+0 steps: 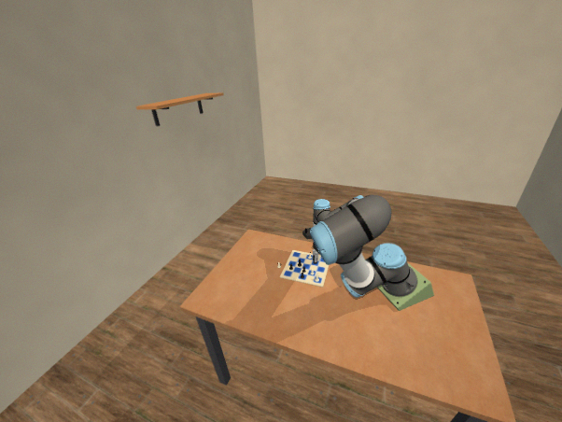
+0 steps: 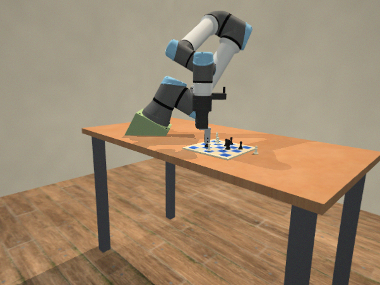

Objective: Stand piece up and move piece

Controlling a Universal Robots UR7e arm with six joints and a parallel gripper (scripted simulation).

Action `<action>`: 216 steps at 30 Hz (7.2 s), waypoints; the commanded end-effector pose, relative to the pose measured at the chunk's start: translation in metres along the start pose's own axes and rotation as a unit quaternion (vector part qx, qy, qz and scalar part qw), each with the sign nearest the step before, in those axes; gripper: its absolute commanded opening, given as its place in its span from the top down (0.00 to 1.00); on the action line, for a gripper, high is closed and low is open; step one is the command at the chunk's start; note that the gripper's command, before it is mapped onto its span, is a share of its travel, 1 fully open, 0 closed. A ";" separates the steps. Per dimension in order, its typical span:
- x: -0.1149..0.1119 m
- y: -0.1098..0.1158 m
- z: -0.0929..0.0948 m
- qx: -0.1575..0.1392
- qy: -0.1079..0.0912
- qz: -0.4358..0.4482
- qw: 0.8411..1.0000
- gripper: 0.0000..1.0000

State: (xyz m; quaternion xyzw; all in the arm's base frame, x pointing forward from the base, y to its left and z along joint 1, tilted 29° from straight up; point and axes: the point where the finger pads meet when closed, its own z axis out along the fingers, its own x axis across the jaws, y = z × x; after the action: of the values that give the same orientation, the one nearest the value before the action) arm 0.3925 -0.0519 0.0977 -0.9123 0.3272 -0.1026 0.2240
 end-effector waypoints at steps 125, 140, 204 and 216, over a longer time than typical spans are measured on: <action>0.000 0.000 -0.086 0.000 0.000 0.000 1.000 0.00; 0.000 0.000 -0.086 0.000 0.000 0.000 1.000 0.00; 0.000 0.000 -0.158 0.000 0.000 0.000 1.000 0.00; 0.000 0.000 -0.158 0.000 0.000 0.000 1.000 0.00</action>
State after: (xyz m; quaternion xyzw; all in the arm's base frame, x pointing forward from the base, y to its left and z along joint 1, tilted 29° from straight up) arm 0.3397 -0.1057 0.2365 -0.9123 0.3272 -0.1027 0.2240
